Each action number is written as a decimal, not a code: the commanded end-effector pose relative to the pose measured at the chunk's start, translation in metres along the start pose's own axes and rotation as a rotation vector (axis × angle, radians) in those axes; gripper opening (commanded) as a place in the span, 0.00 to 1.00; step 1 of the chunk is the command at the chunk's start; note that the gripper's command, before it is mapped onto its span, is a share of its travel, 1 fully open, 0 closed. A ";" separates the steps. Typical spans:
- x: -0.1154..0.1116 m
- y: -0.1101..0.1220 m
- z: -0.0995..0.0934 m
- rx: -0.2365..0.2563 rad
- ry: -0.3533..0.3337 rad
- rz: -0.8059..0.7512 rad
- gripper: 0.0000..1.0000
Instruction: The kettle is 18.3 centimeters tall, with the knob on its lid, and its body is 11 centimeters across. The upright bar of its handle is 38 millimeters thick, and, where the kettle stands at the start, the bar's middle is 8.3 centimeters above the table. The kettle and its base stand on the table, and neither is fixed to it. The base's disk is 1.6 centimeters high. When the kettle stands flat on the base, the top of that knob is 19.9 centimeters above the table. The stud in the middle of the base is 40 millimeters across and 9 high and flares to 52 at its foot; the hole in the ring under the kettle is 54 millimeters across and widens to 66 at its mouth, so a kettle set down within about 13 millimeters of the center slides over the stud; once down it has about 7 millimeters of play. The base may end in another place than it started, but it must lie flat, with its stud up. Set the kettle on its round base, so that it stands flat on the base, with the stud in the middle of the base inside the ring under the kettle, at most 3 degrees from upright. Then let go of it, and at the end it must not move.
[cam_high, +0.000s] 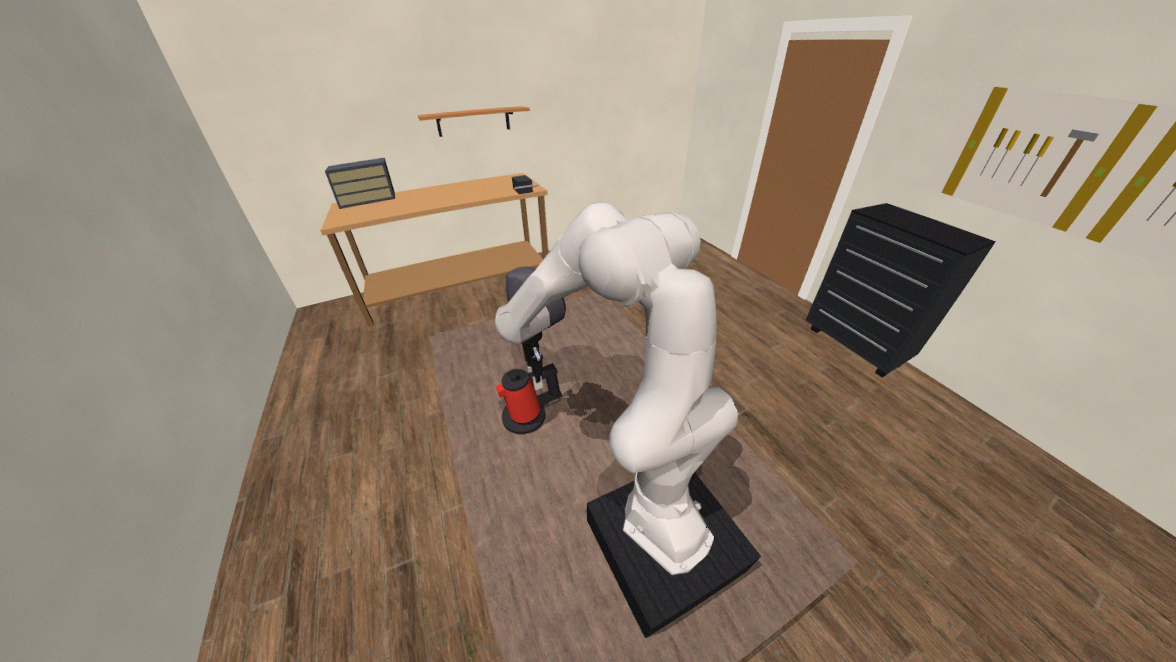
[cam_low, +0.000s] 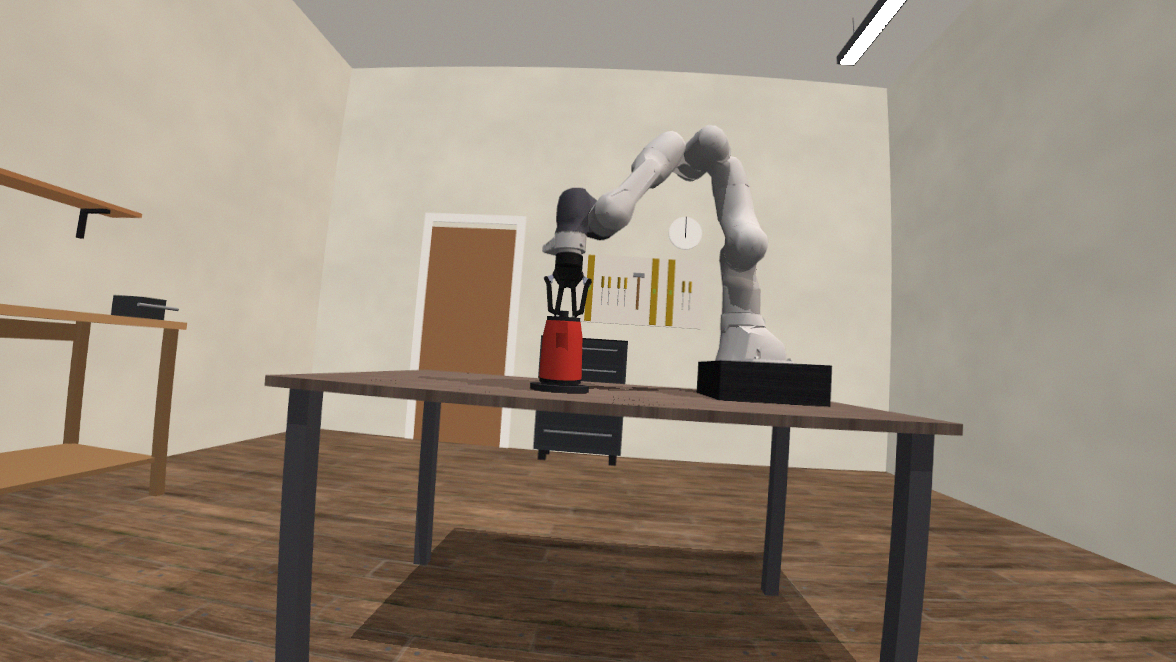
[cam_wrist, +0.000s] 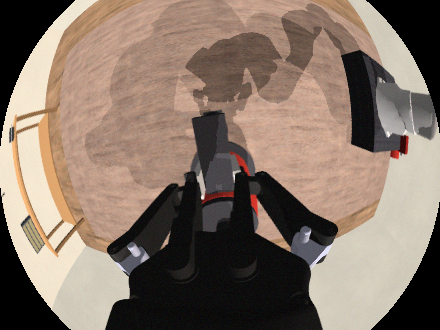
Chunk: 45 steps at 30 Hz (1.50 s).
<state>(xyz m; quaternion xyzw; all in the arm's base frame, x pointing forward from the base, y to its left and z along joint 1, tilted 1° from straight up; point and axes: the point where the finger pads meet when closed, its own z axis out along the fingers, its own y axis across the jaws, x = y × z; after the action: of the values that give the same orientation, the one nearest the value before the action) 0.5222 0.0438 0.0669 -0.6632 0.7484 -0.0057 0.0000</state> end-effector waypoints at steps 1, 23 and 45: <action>0.003 -0.003 0.000 0.007 0.002 0.007 0.00; 0.003 -0.003 0.003 0.007 0.002 0.007 0.00; 0.003 -0.003 0.005 0.007 0.002 0.007 0.00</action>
<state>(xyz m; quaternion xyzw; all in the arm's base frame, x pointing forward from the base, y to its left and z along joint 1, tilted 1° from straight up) 0.5228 0.0414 0.0639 -0.6637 0.7480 -0.0071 -0.0005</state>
